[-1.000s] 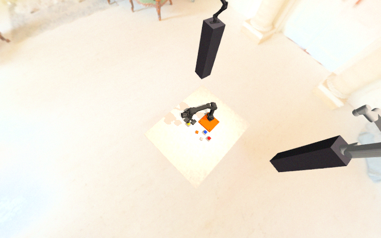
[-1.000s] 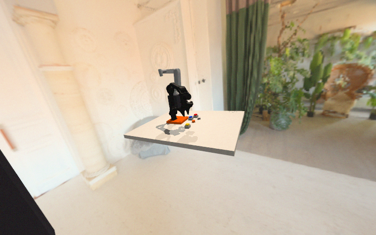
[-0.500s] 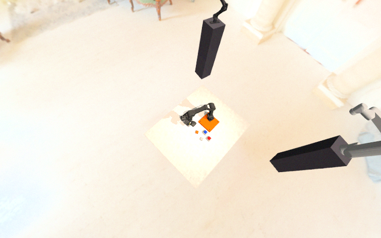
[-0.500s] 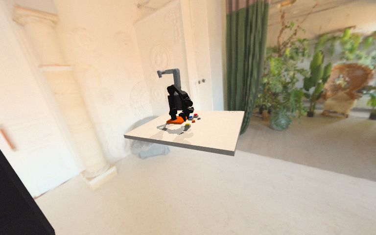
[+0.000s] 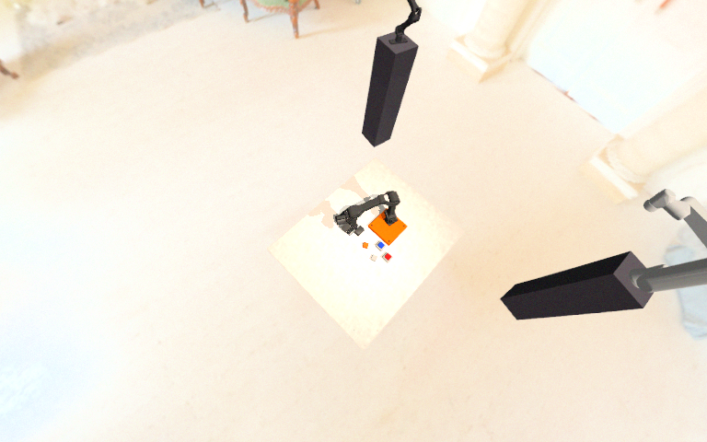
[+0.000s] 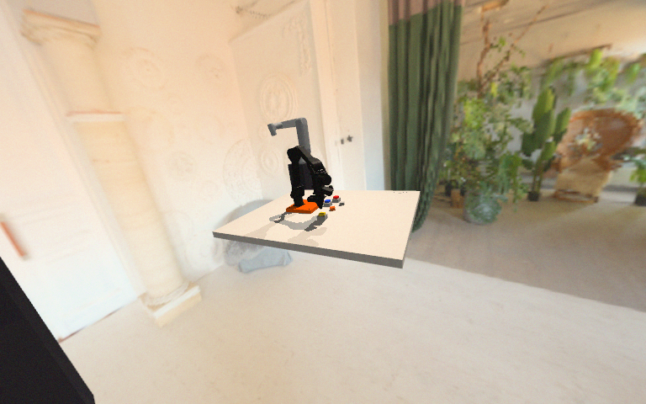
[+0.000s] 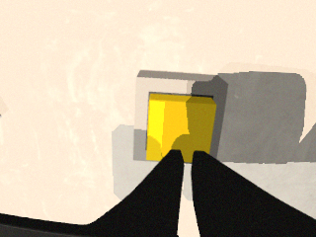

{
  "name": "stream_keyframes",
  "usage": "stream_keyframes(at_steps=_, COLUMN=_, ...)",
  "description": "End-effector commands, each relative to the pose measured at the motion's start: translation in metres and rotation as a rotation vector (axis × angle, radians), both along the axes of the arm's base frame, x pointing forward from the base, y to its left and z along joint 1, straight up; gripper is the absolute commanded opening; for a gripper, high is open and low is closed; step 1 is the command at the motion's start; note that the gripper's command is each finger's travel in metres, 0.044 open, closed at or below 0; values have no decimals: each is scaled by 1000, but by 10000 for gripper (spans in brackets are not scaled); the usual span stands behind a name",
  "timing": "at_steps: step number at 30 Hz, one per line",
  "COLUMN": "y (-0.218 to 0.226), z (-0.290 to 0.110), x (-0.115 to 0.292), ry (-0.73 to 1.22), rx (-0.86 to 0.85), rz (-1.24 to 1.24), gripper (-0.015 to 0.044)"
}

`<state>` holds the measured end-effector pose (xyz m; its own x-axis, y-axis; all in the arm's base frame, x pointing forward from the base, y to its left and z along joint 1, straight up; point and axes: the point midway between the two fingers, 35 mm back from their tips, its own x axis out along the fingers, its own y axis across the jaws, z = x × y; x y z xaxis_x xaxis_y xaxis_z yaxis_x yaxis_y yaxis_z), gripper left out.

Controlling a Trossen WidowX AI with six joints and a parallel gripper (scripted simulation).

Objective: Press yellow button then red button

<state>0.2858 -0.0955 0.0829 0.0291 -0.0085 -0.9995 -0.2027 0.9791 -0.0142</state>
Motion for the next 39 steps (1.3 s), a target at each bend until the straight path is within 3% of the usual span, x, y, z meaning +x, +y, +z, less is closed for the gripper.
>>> stream_keyframes(at_steps=1, y=0, z=-1, x=0, ry=0, rx=1, rz=-6, gripper=20)
stream_keyframes(at_steps=21, y=0, z=-32, x=1, ry=0, rx=1, rz=-6, gripper=20)
stream_keyframes(at_steps=39, y=0, z=-33, x=1, ry=0, rx=1, rz=-6, gripper=20)
